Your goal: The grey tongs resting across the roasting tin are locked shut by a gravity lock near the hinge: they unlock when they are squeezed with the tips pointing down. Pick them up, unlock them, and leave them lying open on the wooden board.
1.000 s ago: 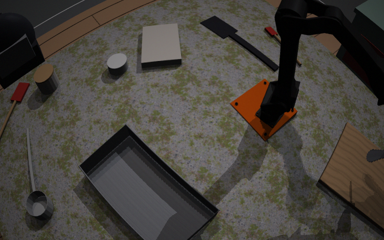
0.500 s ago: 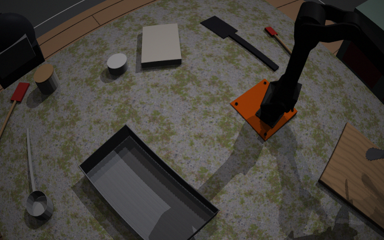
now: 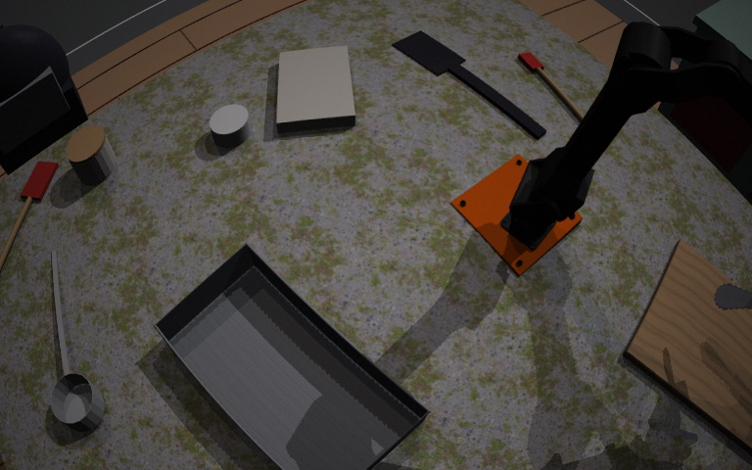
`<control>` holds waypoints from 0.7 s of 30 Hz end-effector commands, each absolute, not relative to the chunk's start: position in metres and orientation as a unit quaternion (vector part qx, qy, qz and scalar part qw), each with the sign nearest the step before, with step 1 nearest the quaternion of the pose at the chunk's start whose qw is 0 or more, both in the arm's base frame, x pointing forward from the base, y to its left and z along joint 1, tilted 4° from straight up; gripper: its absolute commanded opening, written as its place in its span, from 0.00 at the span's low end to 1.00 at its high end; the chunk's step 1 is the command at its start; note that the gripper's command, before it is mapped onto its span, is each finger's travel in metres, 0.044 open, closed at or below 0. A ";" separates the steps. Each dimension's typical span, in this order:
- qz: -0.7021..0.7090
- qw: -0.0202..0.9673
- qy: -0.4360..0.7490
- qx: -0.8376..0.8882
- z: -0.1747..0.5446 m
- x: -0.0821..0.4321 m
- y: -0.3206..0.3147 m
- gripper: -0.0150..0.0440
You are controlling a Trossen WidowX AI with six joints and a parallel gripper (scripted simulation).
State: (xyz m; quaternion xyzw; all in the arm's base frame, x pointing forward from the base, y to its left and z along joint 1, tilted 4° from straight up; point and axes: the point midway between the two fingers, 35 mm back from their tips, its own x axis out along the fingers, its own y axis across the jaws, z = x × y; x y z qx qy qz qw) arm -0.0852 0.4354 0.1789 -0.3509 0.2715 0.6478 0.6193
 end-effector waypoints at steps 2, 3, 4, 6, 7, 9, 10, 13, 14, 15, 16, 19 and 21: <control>0.641 0.611 0.289 -0.364 0.180 -0.086 0.439 0.00; 0.639 0.609 0.293 -0.368 0.179 -0.086 0.439 0.00; 0.637 0.607 0.297 -0.372 0.178 -0.086 0.439 0.00; 0.632 0.603 0.305 -0.380 0.176 -0.086 0.439 0.00; 0.629 0.601 0.309 -0.384 0.176 -0.085 0.440 0.00; 0.624 0.597 0.317 -0.391 0.174 -0.085 0.440 0.00; 0.622 0.595 0.321 -0.395 0.173 -0.085 0.440 0.00; 0.614 0.589 0.333 -0.407 0.171 -0.085 0.440 0.00; 0.611 0.587 0.337 -0.411 0.170 -0.084 0.440 0.00; 0.609 0.585 0.341 -0.414 0.169 -0.084 0.440 0.00; 0.606 0.582 0.345 -0.418 0.169 -0.084 0.439 0.00; 0.597 0.576 0.357 -0.429 0.167 -0.084 0.439 0.00; 0.592 0.571 0.365 -0.436 0.165 -0.083 0.438 0.00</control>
